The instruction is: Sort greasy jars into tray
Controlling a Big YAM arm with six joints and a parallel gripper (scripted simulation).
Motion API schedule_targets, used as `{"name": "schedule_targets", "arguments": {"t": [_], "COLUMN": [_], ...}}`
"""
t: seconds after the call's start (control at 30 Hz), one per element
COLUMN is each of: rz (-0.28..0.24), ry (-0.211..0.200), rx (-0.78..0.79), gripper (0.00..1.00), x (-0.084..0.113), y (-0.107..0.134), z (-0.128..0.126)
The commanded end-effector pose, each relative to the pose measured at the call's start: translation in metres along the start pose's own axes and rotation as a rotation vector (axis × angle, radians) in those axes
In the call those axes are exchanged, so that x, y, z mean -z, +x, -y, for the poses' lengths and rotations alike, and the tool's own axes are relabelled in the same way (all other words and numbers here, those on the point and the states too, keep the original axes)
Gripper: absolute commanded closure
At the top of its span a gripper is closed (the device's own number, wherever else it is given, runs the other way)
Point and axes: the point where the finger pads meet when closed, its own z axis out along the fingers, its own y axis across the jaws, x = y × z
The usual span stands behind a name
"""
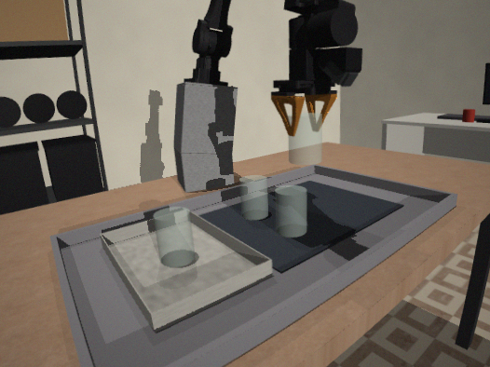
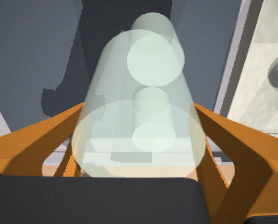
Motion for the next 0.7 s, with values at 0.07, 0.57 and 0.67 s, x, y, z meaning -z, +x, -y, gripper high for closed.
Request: {"name": "schedule_targets", "arguments": {"t": [0.07, 0.57, 0.67], "rz": [0.055, 0.055, 0.055], "ry": [0.004, 0.004, 0.004], "rx": [0.015, 0.015, 0.015], "gripper": [1.00, 1.00, 1.00], "x": [0.020, 0.020, 0.020], "y": [-0.026, -0.028, -0.028], "z": [0.024, 0.067, 0.077]}}
